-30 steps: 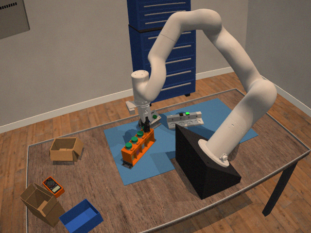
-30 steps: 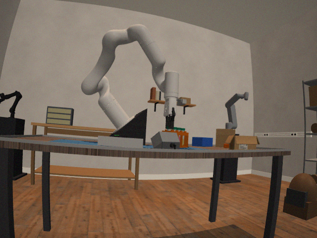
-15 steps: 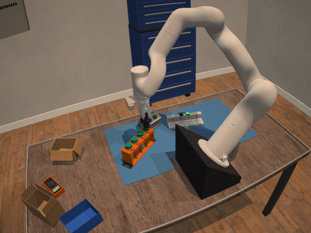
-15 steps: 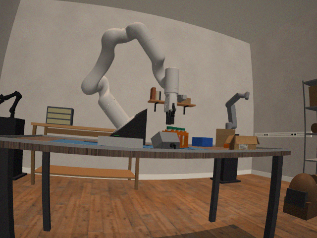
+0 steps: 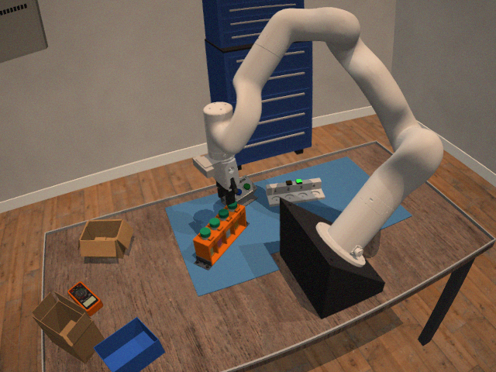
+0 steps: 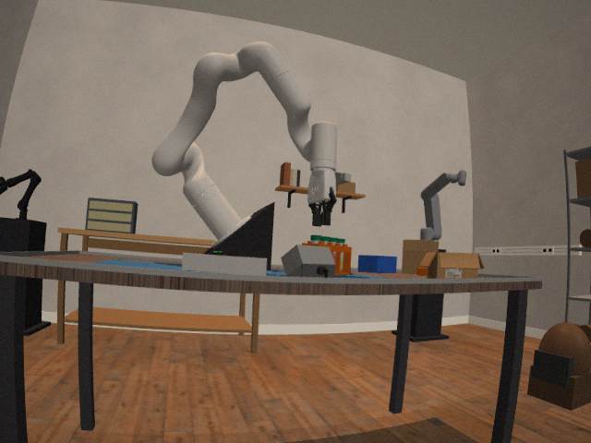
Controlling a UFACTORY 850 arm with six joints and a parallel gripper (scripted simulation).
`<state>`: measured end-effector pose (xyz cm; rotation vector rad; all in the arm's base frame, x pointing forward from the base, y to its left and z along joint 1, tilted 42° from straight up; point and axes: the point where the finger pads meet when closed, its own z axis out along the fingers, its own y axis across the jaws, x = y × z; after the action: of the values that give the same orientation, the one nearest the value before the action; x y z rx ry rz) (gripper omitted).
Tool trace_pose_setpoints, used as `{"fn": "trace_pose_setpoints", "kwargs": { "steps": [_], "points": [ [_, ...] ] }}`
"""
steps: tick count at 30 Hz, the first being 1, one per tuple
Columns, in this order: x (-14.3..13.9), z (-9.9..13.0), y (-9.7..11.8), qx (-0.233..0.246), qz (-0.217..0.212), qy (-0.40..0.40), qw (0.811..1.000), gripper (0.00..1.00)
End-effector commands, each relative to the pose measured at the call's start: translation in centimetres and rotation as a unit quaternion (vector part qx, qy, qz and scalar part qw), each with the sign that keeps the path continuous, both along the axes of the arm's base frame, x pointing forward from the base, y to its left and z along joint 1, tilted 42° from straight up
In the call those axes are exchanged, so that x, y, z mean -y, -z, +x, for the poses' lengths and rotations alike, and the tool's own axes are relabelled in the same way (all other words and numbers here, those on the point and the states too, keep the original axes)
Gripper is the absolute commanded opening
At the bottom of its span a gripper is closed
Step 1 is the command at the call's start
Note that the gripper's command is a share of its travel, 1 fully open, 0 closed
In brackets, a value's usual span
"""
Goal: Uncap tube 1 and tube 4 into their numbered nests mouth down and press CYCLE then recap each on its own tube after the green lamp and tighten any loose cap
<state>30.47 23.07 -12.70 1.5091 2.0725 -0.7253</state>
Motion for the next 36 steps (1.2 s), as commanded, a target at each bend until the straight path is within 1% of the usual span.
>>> {"fn": "trace_pose_setpoints", "kwargs": {
  "steps": [1, 2, 3, 5, 6, 7, 8, 9, 11, 13, 19, 26, 28, 33, 36],
  "points": [
    [-1.4, -1.5, 1.2, -0.085, -0.009, -0.084, 0.993, 0.46],
    [-1.9, -2.0, 1.6, -0.113, -0.011, -0.115, 0.987, 0.46],
    [-1.9, -2.0, 1.6, -0.113, -0.011, -0.115, 0.987, 0.46],
    [-2.8, -3.1, 2.5, -0.165, -0.016, -0.175, 0.971, 0.46],
    [-2.8, -3.1, 2.5, -0.167, -0.016, -0.176, 0.970, 0.46],
    [-3.2, -3.7, 2.9, -0.193, -0.018, -0.206, 0.959, 0.46],
    [-3.2, -3.7, 2.9, -0.193, -0.018, -0.206, 0.959, 0.46],
    [-3.7, -4.2, 3.4, -0.219, -0.020, -0.236, 0.947, 0.46],
    [-3.7, -4.2, 3.4, -0.219, -0.020, -0.236, 0.947, 0.46],
    [-4.4, -5.0, 4.0, -0.225, -0.021, -0.242, 0.943, 0.46],
    [-4.4, -5.0, 4.0, -0.225, -0.021, -0.242, 0.943, 0.46],
    [-3.0, -4.9, 5.6, -0.225, -0.021, -0.242, 0.943, 0.46],
    [-3.0, -4.9, 5.6, -0.225, -0.021, -0.242, 0.943, 0.46],
    [-2.0, -4.8, 6.7, -0.225, -0.021, -0.242, 0.943, 0.46],
    [-2.0, -4.8, 6.7, -0.225, -0.021, -0.242, 0.943, 0.46]
  ]
}}
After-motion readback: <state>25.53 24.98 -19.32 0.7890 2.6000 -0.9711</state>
